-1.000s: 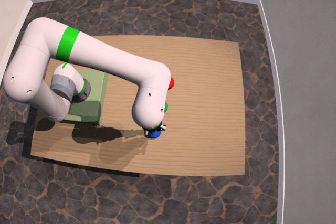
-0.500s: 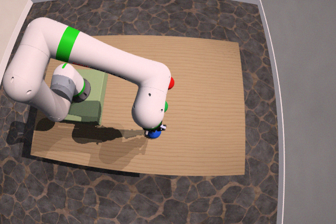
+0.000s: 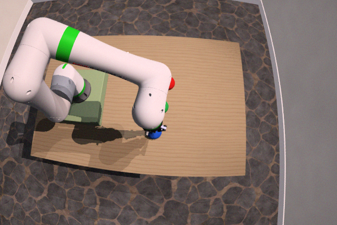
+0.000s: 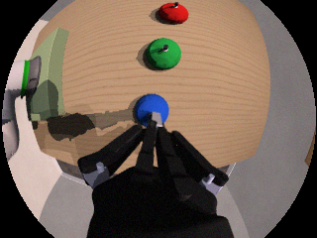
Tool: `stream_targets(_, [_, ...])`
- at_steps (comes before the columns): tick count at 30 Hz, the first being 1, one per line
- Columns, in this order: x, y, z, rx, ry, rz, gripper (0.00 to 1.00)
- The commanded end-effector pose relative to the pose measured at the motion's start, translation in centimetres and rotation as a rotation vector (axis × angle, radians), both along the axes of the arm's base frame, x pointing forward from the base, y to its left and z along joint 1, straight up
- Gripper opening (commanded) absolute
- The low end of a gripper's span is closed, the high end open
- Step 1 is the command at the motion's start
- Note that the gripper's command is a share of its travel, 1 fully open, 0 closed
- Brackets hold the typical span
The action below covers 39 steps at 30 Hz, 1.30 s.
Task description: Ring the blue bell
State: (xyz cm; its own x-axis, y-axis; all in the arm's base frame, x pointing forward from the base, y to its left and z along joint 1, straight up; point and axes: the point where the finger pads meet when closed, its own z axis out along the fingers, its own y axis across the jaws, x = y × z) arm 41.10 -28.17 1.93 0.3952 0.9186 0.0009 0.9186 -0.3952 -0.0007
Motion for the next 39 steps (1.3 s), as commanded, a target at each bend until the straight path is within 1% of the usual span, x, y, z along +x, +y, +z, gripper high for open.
stream_targets(1, [0.01, -0.01, 0.08, 0.000, 0.000, 0.000, 0.00])
stream_targets(39, [0.01, -0.01, 0.59, 0.000, 0.000, 0.000, 0.00])
